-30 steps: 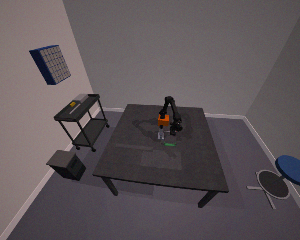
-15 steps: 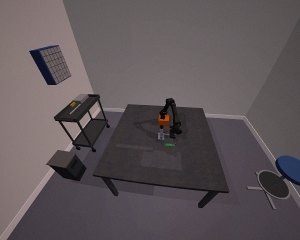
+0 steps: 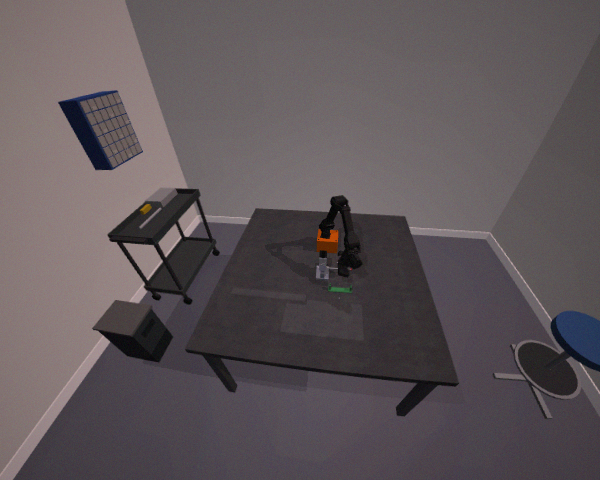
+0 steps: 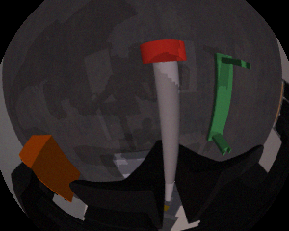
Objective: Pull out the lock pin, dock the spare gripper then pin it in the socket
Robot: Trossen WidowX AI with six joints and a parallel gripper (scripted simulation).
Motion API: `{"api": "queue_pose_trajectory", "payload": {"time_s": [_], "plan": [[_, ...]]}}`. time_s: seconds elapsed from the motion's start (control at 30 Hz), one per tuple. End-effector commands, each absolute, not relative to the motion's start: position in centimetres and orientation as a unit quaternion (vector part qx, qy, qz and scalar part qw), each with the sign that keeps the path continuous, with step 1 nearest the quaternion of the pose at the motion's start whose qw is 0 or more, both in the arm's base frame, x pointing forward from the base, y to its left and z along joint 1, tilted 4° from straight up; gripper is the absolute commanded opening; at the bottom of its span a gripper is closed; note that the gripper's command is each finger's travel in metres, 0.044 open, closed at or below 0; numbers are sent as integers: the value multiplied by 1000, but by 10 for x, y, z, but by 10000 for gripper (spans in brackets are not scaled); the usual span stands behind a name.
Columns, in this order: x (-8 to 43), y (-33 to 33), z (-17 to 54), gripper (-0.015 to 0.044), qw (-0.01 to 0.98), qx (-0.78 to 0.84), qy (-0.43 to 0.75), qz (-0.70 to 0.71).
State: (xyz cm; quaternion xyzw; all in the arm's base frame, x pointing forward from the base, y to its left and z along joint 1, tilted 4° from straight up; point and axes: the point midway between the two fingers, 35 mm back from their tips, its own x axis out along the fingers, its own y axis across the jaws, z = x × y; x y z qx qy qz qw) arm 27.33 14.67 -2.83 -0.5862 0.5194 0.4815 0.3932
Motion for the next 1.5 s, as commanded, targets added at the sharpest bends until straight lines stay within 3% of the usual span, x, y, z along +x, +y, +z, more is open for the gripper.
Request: {"api": "queue_pose_trajectory", "payload": {"time_s": [0.0,1.47], "plan": [[273,143,-28,0,392,-587,519,482],[276,123,-29,0,394,-588,517,481]]}}
